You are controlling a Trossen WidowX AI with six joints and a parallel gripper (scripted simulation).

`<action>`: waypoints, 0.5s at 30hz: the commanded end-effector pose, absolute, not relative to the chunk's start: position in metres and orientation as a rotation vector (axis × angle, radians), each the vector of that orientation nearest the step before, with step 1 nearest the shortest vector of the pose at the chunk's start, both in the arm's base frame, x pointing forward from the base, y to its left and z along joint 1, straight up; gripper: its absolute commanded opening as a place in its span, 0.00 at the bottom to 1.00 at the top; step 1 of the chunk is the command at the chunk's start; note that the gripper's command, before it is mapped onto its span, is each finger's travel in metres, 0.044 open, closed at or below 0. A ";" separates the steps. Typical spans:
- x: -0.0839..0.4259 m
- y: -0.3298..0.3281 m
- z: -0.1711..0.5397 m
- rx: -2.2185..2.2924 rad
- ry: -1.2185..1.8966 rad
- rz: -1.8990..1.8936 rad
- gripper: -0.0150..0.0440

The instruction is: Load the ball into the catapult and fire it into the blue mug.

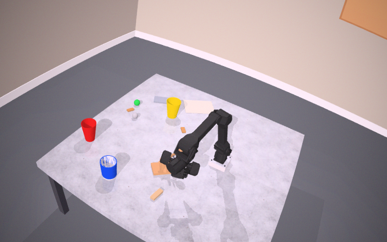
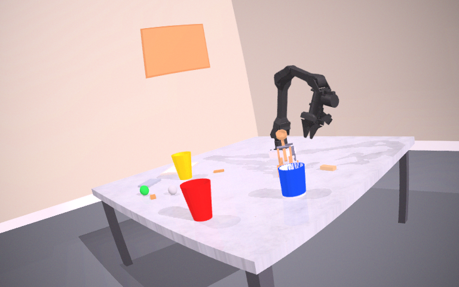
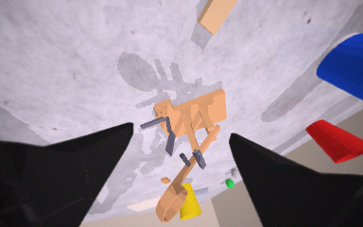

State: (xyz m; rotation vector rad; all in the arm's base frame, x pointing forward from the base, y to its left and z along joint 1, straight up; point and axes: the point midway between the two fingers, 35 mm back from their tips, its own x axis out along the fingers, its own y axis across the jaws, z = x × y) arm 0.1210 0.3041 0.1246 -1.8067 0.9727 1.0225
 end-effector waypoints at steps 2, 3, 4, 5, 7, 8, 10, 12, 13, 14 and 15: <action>0.140 0.321 0.133 -1.621 0.985 0.991 1.00; 0.143 0.324 0.135 -1.587 0.987 0.985 1.00; 0.147 0.327 0.137 -1.553 0.989 0.979 1.00; 0.151 0.330 0.139 -1.519 0.991 0.973 1.00; 0.158 0.335 0.142 -1.452 0.994 0.961 1.00; 0.163 0.338 0.144 -1.416 0.995 0.955 1.00; 0.172 0.343 0.149 -1.344 0.996 0.941 1.00; 0.181 0.349 0.154 -1.273 0.995 0.927 1.00; 0.185 0.351 0.157 -1.238 0.994 0.920 1.00; 0.190 0.354 0.159 -1.202 0.993 0.913 1.00; 0.195 0.356 0.162 -1.167 0.992 0.906 1.00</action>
